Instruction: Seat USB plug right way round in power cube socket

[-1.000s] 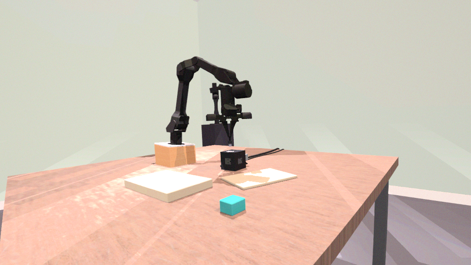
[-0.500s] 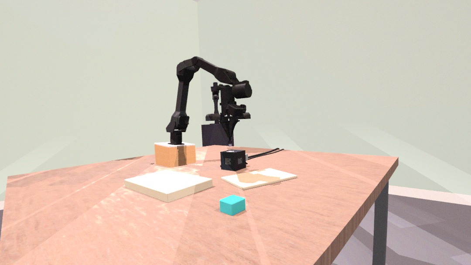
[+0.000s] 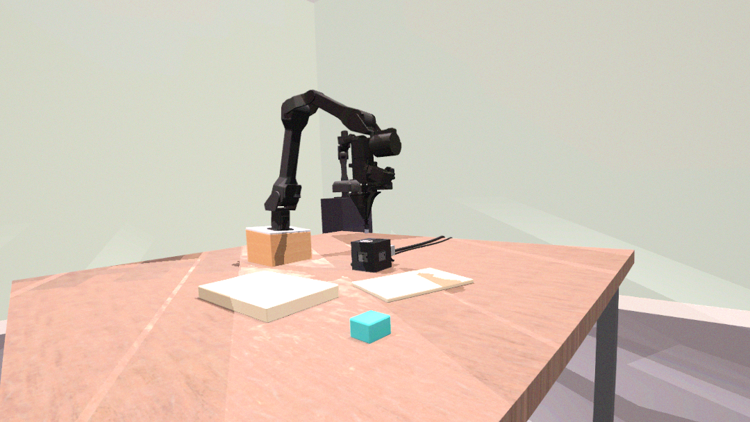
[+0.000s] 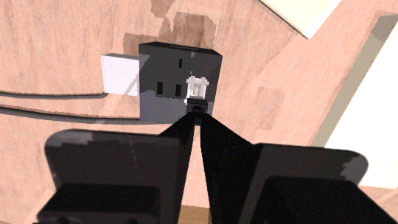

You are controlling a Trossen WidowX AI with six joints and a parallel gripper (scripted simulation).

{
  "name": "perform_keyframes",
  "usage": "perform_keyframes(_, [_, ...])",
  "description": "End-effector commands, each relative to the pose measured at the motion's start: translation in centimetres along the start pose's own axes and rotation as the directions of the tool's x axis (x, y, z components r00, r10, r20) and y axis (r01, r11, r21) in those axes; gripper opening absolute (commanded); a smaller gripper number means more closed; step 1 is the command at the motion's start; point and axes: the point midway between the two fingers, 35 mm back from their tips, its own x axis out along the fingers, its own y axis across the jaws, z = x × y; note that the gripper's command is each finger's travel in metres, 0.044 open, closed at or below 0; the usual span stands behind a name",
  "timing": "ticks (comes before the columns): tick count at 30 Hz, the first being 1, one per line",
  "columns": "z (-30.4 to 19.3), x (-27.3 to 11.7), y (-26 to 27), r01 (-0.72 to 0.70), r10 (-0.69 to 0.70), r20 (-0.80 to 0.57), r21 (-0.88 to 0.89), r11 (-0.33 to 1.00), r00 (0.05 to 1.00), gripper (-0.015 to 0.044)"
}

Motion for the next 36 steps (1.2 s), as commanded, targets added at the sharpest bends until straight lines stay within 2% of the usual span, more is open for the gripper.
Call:
perform_keyframes(1, [-0.04,0.05,0.0,0.0,0.0,-0.002,-0.083,0.997,1.0,0.0])
perform_keyframes(18, [-0.04,0.05,0.0,-0.001,0.0,-0.002,-0.504,0.864,1.0,0.0])
perform_keyframes(36, [-0.04,0.05,0.0,-0.002,0.0,-0.002,-0.841,0.541,1.0,0.0])
